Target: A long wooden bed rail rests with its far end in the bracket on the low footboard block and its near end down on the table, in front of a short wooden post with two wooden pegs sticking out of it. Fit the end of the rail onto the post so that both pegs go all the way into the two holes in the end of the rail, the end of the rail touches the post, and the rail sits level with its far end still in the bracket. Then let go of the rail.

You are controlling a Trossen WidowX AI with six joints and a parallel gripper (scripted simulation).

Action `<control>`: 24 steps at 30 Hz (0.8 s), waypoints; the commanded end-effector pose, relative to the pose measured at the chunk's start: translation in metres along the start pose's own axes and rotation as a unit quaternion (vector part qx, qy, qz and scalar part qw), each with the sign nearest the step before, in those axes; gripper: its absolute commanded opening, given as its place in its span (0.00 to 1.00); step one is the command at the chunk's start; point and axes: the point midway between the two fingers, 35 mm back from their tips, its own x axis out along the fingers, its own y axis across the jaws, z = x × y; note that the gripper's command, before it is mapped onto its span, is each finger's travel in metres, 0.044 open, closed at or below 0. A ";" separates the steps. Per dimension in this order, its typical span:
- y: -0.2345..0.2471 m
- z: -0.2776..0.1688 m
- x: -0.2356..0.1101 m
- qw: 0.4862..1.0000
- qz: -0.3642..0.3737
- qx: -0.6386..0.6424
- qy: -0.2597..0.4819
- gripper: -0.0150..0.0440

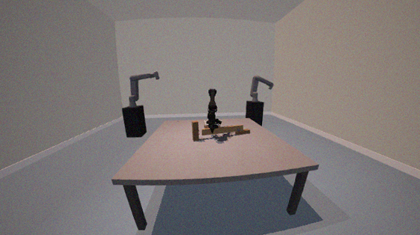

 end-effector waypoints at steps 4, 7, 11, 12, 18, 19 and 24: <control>-0.002 -0.003 -0.001 1.000 -0.002 -0.001 0.000 0.25; -0.002 -0.004 -0.001 1.000 -0.002 -0.001 0.000 0.25; -0.002 -0.005 -0.001 1.000 -0.002 -0.001 0.000 0.25; -0.002 -0.006 -0.001 1.000 -0.002 -0.001 0.001 0.25; -0.002 -0.007 -0.001 1.000 -0.002 -0.001 0.001 0.25; -0.002 -0.008 -0.001 1.000 -0.002 -0.001 0.001 0.25; -0.002 -0.009 -0.001 1.000 -0.002 -0.001 0.001 0.25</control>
